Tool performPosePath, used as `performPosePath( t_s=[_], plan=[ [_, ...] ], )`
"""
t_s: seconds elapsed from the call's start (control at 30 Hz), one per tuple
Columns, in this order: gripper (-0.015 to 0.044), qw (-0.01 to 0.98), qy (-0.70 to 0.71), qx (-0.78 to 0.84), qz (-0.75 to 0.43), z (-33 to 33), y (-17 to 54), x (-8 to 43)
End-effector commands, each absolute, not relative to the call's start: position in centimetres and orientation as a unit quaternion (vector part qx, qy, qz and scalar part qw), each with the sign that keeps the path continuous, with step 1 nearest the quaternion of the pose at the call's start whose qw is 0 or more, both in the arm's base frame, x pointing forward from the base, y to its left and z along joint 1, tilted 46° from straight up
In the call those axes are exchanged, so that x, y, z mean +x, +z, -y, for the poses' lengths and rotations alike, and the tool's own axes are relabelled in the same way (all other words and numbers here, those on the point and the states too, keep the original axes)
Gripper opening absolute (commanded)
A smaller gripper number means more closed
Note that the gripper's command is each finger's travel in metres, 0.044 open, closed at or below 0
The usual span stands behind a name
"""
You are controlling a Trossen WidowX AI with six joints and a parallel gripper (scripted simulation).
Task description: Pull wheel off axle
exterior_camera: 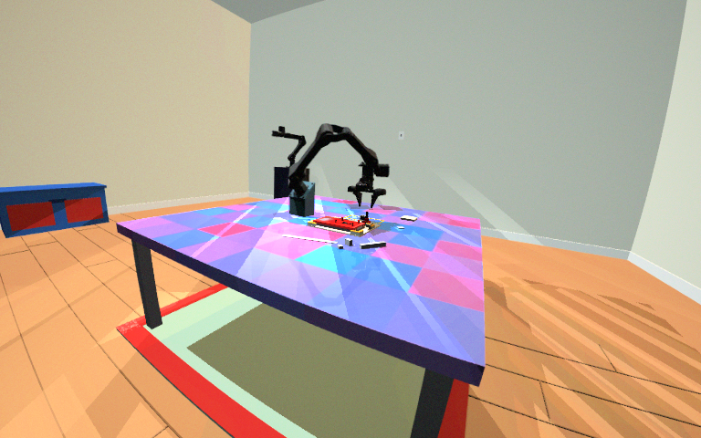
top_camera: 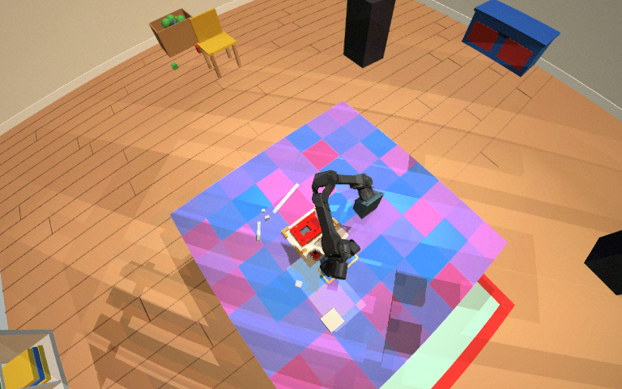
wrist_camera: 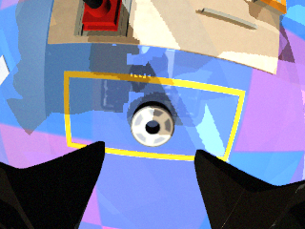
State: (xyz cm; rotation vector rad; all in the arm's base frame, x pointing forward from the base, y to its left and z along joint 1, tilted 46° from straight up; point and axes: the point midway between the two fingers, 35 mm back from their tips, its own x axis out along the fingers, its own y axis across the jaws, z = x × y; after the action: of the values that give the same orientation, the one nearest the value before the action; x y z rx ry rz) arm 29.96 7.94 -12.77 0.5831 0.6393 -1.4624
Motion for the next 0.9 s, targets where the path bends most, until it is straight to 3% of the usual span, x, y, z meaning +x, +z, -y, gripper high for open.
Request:
performPosePath(
  t_s=[0.0,0.2,0.5,0.87],
  plan=[
    [0.0300,0.656,-0.650,0.260,-0.282,-8.6,-12.0,29.9],
    [0.0440,0.664,-0.640,0.251,-0.293,-8.8,-10.8,27.9],
    [0.0440,0.656,-0.650,0.258,-0.284,-9.2,-6.2,22.0],
    [0.0440,0.656,-0.650,0.259,-0.284,-9.2,-6.1,21.9]
  ],
)
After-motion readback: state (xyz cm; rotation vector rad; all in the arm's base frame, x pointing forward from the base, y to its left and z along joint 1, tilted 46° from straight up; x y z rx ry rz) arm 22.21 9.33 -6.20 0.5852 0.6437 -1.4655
